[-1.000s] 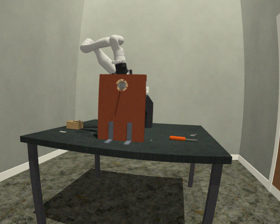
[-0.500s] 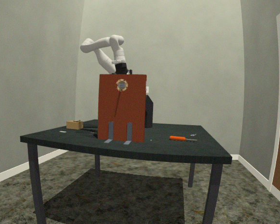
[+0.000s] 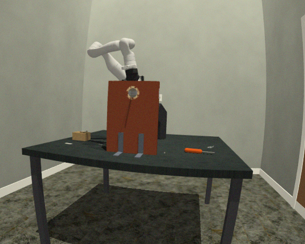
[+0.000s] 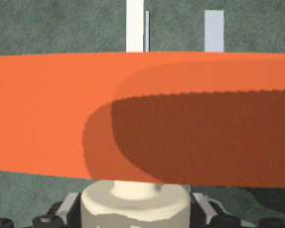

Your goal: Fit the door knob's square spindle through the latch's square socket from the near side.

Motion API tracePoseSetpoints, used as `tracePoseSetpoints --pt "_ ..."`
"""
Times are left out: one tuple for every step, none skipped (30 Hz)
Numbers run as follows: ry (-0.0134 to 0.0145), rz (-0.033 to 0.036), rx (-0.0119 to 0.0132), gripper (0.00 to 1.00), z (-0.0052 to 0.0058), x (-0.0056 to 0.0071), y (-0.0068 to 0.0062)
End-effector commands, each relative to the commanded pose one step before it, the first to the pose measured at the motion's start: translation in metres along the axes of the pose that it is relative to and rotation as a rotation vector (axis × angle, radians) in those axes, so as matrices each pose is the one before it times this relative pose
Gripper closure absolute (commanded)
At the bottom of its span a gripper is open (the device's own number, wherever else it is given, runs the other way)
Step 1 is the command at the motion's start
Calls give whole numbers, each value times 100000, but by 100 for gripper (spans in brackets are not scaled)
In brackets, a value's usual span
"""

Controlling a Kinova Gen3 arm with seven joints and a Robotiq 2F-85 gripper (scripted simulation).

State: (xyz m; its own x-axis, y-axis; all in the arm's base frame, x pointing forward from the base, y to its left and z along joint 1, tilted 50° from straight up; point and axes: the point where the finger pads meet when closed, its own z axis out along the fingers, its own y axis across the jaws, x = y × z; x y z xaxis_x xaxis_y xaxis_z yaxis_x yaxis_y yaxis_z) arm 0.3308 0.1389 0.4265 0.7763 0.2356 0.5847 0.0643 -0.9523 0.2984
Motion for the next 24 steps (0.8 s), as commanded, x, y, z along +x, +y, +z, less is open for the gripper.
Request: tracePoseSetpoints --pt "90 -13 77 37 -43 59 -47" --pt "0 0 0 37 0 6 0" --pt "0 0 0 37 0 2 0" --pt "0 0 0 37 0 0 0" --pt "0 0 0 37 0 0 0" --pt "0 0 0 37 0 0 0" --pt "0 0 0 37 0 0 0" --pt "0 0 0 37 0 0 0" --pt "0 0 0 37 0 0 0" --pt "0 0 0 37 0 0 0" --pt "0 0 0 37 0 0 0" --pt "0 0 0 37 0 0 0" --pt "0 0 0 37 0 0 0" --pt "0 0 0 37 0 0 0" --pt "0 0 0 10 0 0 0" --pt "0 0 0 10 0 0 0" --pt "0 0 0 10 0 0 0" --pt "0 0 0 10 0 0 0" --pt "0 0 0 10 0 0 0" --pt "0 0 0 10 0 0 0" --pt "0 0 0 10 0 0 0" --pt "0 0 0 10 0 0 0" --pt "0 0 0 10 0 0 0" --pt "0 0 0 10 0 0 0"
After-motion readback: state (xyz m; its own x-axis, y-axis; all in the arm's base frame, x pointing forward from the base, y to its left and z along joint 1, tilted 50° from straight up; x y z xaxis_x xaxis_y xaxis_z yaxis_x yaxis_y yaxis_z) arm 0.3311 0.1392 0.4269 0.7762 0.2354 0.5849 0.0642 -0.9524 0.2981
